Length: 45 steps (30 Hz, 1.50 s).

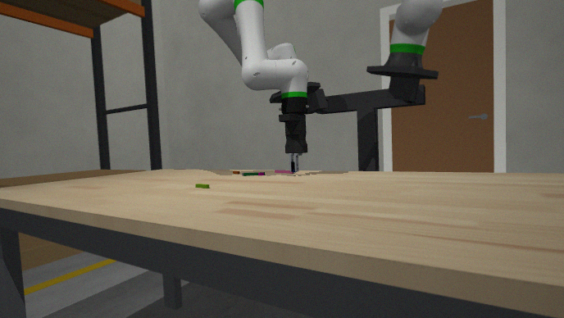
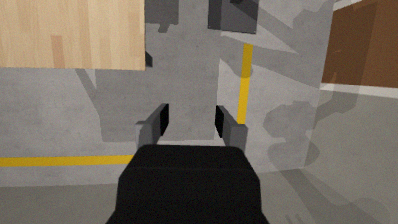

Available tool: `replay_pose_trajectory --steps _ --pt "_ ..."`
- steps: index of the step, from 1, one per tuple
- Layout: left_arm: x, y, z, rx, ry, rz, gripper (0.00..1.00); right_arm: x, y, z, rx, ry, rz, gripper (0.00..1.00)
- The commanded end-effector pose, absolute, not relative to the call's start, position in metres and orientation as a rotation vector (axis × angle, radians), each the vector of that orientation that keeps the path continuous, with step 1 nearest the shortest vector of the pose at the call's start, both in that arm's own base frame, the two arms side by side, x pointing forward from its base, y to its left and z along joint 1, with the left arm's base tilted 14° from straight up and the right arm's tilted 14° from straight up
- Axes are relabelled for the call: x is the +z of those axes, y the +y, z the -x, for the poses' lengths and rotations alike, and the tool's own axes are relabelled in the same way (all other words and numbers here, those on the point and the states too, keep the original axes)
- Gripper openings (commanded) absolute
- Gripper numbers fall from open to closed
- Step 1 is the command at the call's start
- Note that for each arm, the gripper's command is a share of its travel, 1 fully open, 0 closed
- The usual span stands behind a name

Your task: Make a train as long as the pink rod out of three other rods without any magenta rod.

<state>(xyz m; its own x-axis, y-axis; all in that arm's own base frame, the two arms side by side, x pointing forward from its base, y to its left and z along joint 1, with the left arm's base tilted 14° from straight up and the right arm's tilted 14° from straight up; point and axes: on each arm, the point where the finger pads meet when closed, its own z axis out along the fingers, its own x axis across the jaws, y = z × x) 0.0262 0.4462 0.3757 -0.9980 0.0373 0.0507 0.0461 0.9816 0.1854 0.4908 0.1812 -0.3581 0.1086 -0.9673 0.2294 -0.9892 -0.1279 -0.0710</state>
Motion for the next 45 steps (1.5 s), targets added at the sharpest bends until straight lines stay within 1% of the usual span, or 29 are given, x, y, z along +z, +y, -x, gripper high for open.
replay_pose_trajectory --steps 1,45 --pt "0.377 0.446 -0.026 -0.293 -3.080 0.065 1.00 -0.358 0.182 -0.491 0.336 -2.006 -2.263 0.24" --pt "0.377 0.446 -0.026 -0.293 -3.080 0.065 1.00 -0.369 0.179 -0.493 0.336 -2.006 -2.263 0.24"
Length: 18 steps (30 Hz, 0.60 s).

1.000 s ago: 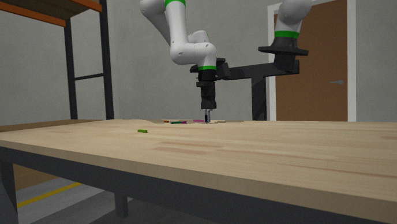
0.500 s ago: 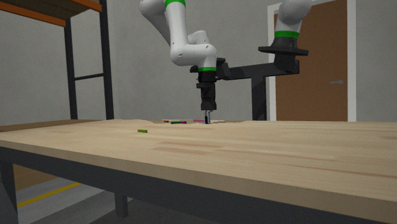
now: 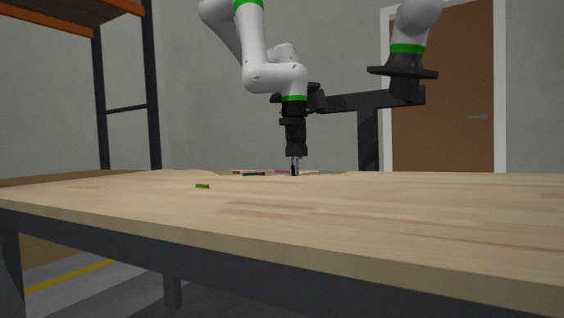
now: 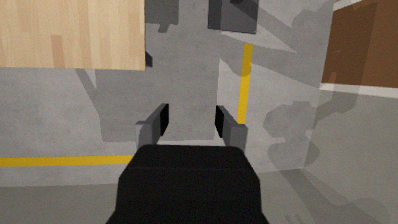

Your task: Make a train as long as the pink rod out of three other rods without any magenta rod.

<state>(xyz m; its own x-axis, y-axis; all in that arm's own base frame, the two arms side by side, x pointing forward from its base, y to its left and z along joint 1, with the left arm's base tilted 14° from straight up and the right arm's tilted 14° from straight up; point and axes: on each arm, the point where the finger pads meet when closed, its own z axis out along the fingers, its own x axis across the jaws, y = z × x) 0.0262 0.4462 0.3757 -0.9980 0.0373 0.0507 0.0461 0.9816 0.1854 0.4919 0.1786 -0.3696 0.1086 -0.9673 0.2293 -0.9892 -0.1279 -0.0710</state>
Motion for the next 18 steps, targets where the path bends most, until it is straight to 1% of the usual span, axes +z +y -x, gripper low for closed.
replay_pose_trajectory --steps 1,14,15,18 --pt "0.3767 0.4462 -0.0263 -0.293 -3.080 0.065 1.00 -0.3690 0.1792 -0.4926 0.336 -2.006 -2.263 0.24" --pt "0.3767 0.4462 -0.0263 -0.293 -3.080 0.065 1.00 -0.3690 0.1792 -0.4926 0.336 -2.006 -2.263 0.24" --pt "0.3767 0.4462 -0.0263 -0.293 -3.080 0.065 1.00 -0.3690 0.1792 -0.4926 0.336 -2.006 -2.263 0.30" --pt "0.3767 0.4462 -0.0263 -0.293 -3.080 0.065 1.00 -0.3690 0.1792 -0.4926 0.336 -2.006 -2.263 0.30"
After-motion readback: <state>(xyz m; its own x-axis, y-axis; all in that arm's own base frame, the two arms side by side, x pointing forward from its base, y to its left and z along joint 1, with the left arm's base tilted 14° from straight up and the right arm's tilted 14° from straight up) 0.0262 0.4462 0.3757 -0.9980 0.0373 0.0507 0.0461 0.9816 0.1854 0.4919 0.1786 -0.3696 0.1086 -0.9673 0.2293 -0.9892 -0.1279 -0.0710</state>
